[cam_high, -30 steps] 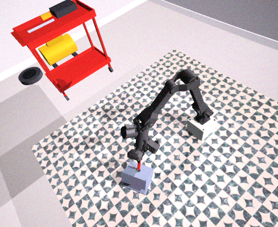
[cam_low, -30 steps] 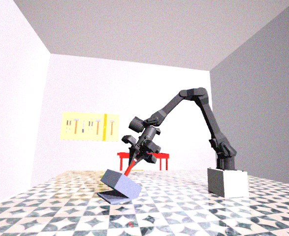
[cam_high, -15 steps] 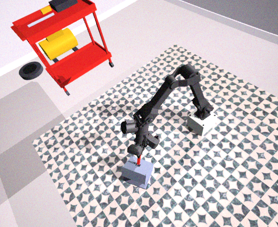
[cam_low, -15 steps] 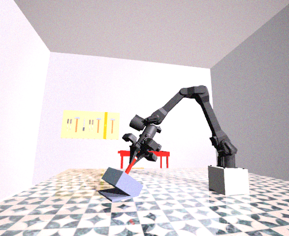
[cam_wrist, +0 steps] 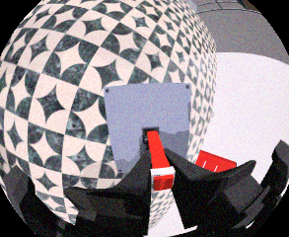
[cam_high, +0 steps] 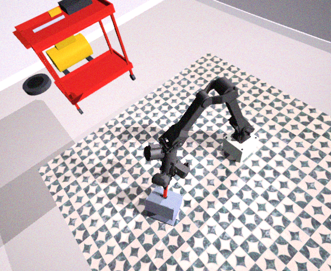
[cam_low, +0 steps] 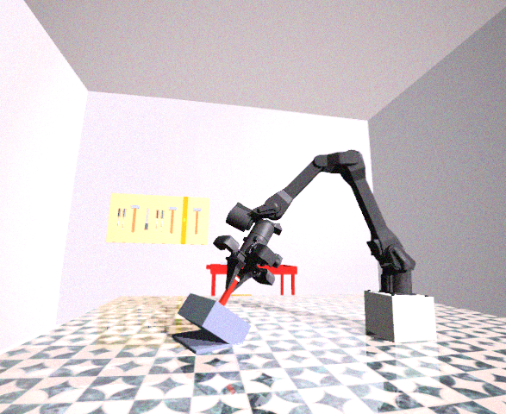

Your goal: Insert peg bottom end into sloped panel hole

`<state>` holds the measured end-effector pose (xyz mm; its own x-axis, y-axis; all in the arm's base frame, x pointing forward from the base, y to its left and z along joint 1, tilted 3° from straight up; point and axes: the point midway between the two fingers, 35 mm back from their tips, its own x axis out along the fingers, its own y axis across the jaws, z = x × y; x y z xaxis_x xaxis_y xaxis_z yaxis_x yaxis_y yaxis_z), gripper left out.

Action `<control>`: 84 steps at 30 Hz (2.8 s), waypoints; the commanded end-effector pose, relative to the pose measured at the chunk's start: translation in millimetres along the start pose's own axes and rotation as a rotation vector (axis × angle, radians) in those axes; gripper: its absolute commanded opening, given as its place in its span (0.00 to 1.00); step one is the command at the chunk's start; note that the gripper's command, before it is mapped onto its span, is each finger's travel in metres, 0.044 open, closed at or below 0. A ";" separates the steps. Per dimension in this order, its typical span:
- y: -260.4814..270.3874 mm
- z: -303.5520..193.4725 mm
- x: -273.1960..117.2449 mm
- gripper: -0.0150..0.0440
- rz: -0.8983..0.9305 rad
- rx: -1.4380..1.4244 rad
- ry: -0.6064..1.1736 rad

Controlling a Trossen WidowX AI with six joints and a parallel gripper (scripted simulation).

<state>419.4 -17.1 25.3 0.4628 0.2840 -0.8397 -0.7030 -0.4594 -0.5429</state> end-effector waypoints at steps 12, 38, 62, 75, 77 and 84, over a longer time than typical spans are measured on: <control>0.5 -0.7 6.2 0.25 0.002 0.005 0.001; -0.8 -0.9 15.2 0.25 0.002 0.005 0.001; -1.5 -0.8 24.6 0.25 0.001 0.005 0.001; -0.4 -0.7 29.4 0.25 0.001 0.005 0.001; 0.0 -0.7 29.9 0.25 0.001 0.005 0.001; -0.4 -0.6 29.3 0.25 -0.001 0.000 0.000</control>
<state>433.4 -9.1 0.7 0.4635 0.2846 -0.8392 -0.7027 -0.4589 -0.5437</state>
